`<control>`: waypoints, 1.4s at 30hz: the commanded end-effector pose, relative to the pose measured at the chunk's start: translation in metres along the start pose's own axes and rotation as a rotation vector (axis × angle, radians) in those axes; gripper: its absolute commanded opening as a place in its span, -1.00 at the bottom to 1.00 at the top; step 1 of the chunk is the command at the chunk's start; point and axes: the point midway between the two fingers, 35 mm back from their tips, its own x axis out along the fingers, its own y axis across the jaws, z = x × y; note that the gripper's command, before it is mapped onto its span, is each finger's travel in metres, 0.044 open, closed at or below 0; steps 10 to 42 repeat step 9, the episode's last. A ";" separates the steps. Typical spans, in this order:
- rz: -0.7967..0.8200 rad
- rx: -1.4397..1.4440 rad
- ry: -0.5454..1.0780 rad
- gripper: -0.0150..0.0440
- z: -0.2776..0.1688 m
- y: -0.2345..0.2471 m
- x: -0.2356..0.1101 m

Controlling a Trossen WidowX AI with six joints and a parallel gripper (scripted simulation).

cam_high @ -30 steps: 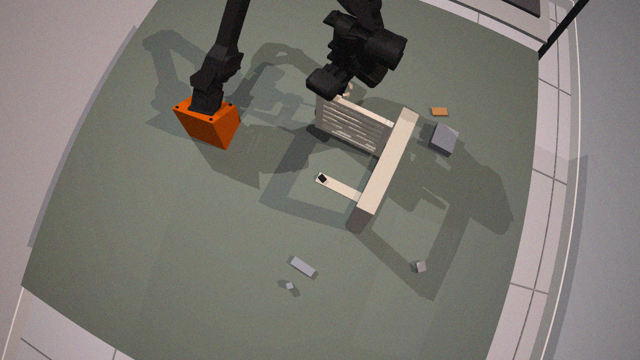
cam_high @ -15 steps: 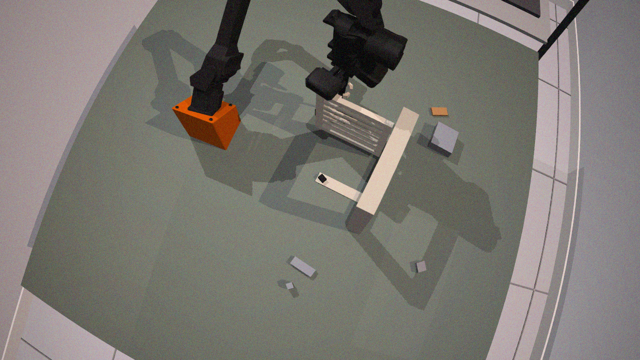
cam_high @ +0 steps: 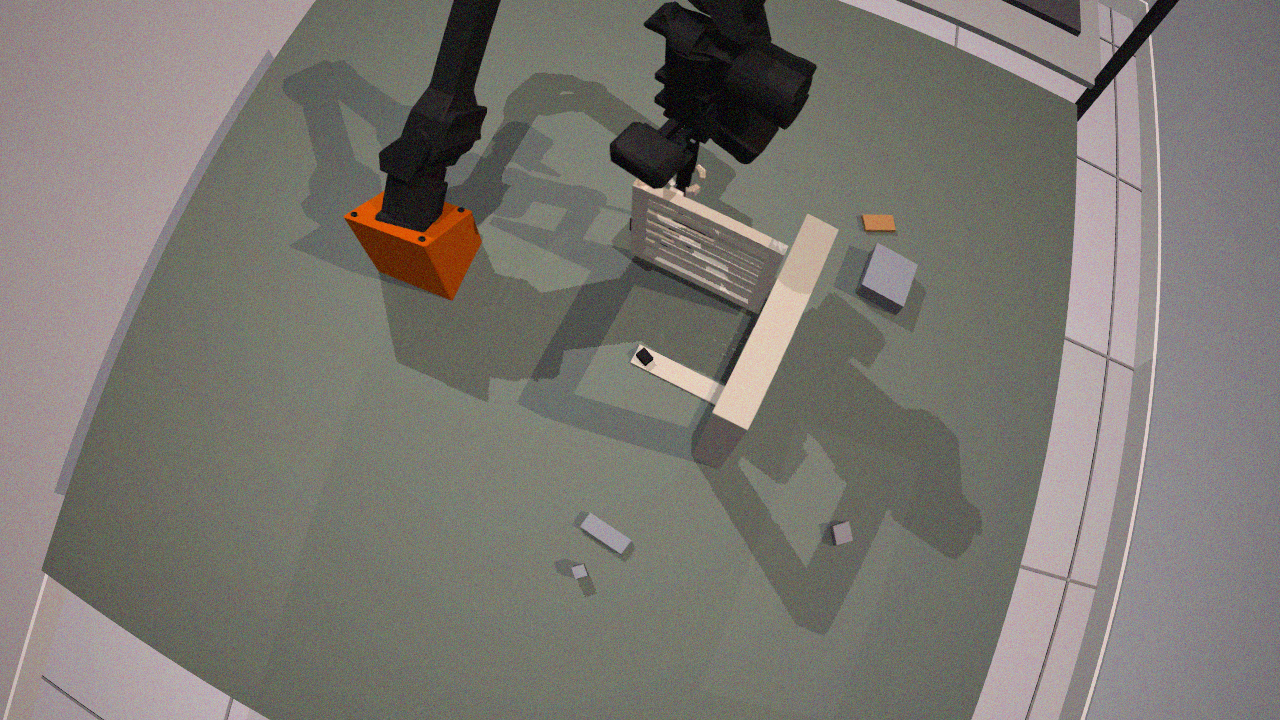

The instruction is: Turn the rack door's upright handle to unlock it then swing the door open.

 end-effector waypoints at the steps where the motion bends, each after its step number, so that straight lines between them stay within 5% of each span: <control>1: -0.005 -0.003 -0.010 0.47 0.001 0.000 -0.009; 42: -0.004 0.006 -0.022 0.47 0.000 0.000 -0.022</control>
